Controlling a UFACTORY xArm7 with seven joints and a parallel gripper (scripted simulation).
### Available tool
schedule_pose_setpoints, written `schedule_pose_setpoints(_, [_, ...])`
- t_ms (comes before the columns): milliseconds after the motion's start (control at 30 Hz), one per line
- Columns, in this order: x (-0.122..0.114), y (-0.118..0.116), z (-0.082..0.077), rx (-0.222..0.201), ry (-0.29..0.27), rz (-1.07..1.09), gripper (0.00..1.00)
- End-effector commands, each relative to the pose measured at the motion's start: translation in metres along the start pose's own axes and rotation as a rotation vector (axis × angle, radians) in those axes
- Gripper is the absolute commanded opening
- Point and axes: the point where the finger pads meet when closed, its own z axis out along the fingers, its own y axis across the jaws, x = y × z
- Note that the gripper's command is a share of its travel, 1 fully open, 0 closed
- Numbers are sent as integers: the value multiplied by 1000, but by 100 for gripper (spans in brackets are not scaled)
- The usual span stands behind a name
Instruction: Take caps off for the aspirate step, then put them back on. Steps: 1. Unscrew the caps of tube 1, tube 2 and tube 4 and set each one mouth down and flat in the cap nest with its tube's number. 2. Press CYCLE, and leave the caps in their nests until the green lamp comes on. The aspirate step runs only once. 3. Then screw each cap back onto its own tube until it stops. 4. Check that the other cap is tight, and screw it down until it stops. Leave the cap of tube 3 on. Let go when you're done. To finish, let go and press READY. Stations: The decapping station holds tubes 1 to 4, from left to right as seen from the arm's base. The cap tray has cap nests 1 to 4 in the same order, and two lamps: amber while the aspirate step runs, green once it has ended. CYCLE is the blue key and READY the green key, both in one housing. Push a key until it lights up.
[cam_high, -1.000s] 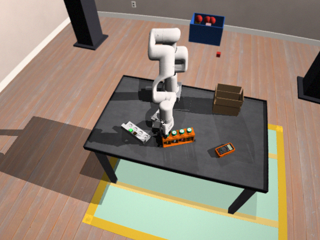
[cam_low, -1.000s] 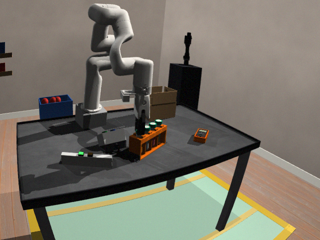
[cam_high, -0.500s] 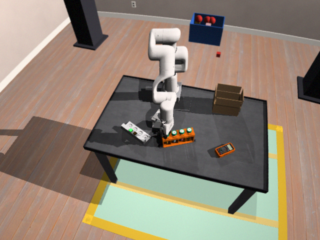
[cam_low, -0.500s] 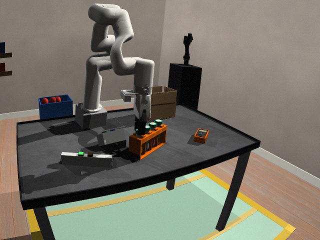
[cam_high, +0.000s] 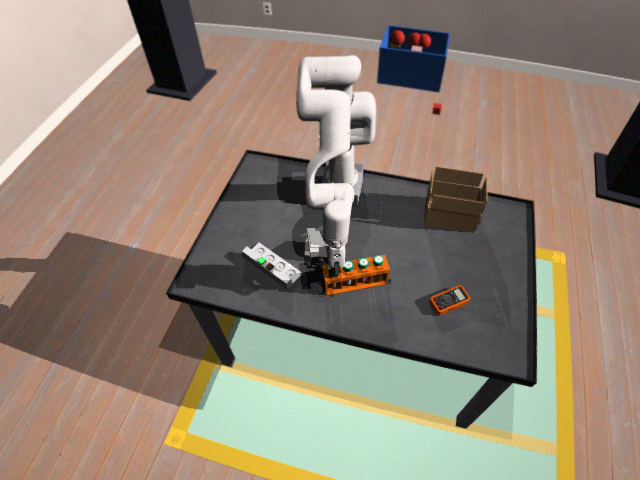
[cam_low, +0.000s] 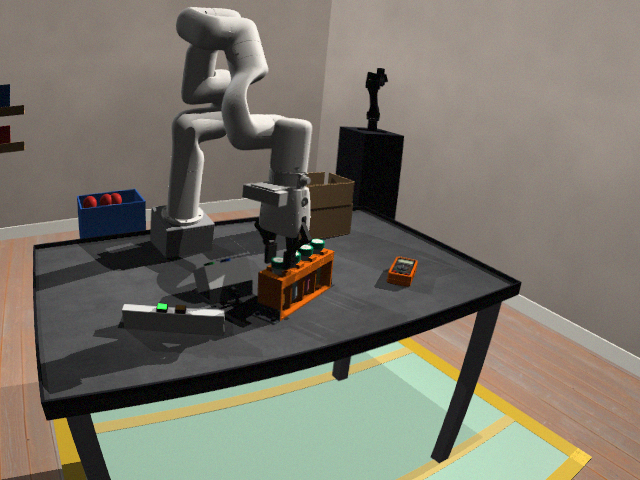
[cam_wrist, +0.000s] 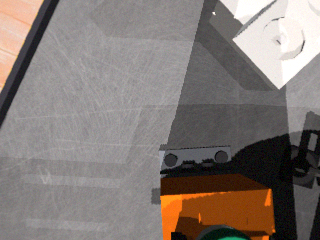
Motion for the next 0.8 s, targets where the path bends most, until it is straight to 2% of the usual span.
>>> schedule_pose_setpoints(0, [0,-1,-1,9,-42,-276,46])
schedule_pose_setpoints(300, [0,-1,-1,17,-39,-677,46])
schedule_pose_setpoints(367, [0,-1,-1,17,-39,-677,46])
schedule_pose_setpoints(433, [0,-1,-1,21,-41,-843,46])
schedule_pose_setpoints(733, [0,-1,-1,22,-42,-850,46])
schedule_pose_setpoints(767, [0,-1,-1,22,-42,-850,0])
